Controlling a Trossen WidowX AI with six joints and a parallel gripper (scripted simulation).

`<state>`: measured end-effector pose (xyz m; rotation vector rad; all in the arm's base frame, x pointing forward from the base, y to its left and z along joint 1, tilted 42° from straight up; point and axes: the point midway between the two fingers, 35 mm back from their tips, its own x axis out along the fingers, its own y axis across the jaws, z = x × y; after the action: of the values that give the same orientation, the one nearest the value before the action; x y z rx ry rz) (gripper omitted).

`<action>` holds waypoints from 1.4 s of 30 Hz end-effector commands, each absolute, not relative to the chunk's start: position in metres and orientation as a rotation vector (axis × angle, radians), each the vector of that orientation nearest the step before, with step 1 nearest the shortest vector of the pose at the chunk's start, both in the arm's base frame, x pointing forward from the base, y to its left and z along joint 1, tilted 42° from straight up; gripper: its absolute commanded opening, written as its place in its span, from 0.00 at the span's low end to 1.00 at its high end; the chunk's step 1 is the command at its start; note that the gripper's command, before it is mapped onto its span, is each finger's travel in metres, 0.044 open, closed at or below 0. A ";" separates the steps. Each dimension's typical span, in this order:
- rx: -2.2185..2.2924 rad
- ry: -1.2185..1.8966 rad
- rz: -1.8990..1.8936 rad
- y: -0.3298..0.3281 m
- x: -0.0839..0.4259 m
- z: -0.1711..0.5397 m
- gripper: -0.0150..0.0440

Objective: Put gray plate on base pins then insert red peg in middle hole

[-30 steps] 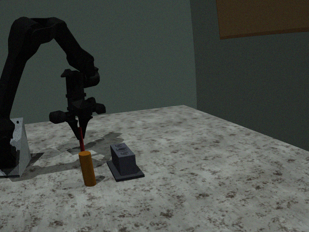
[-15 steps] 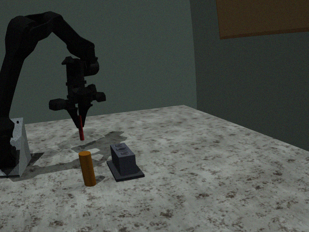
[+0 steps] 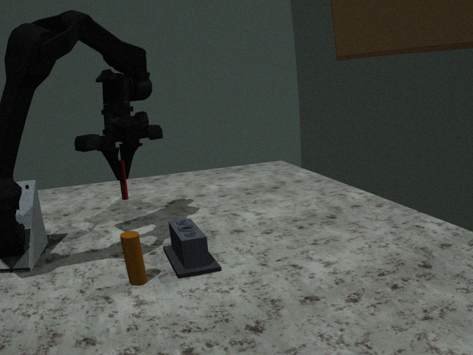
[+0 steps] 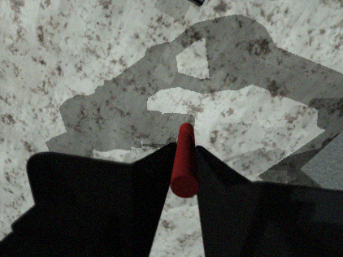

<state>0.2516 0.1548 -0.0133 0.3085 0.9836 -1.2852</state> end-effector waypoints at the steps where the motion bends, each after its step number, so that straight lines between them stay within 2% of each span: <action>1: 0.308 0.984 -1.283 0.149 0.259 -0.008 0.25; 42: 0.322 0.991 -1.270 0.075 0.325 0.061 0.25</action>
<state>0.3189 0.0812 0.0515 0.3180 1.0008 -1.2768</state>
